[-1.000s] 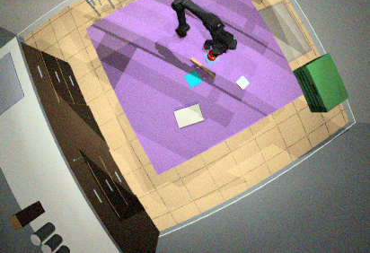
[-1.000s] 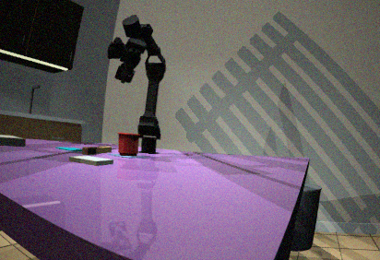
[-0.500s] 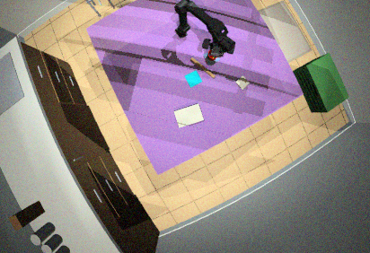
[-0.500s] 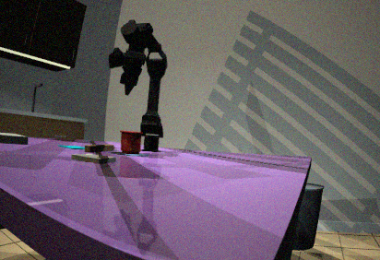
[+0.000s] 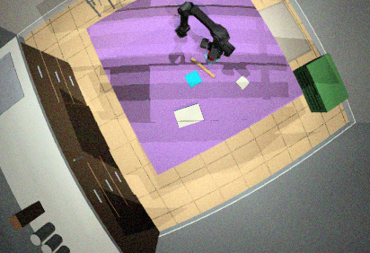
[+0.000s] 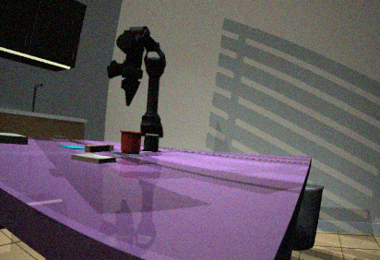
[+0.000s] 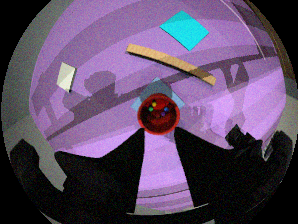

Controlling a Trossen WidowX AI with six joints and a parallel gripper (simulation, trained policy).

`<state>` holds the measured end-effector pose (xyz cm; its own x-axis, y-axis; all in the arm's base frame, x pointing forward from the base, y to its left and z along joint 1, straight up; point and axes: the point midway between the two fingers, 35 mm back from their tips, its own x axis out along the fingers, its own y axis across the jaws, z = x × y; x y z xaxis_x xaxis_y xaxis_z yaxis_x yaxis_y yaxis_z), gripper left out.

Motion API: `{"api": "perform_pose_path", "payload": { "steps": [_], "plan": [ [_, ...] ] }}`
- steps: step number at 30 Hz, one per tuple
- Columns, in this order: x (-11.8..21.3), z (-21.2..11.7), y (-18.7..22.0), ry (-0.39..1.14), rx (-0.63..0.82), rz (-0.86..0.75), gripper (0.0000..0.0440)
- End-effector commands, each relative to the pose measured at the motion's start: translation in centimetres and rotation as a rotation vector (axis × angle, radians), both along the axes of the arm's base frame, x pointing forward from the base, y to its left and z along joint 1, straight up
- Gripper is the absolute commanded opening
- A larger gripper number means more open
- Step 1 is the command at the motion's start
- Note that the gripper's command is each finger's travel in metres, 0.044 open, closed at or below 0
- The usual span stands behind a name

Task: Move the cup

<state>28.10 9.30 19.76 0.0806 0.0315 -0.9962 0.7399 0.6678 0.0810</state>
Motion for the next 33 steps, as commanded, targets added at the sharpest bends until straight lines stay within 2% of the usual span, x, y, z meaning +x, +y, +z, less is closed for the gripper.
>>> {"api": "perform_pose_path", "payload": {
  "steps": [1, 33],
  "plan": [
    [-0.3, -1.2, -0.3, 0.054, -0.028, -0.015, 0.0143],
    [-2.1, -9.8, -0.8, 0.215, -0.146, -0.038, 0.0185]
  ]
}}
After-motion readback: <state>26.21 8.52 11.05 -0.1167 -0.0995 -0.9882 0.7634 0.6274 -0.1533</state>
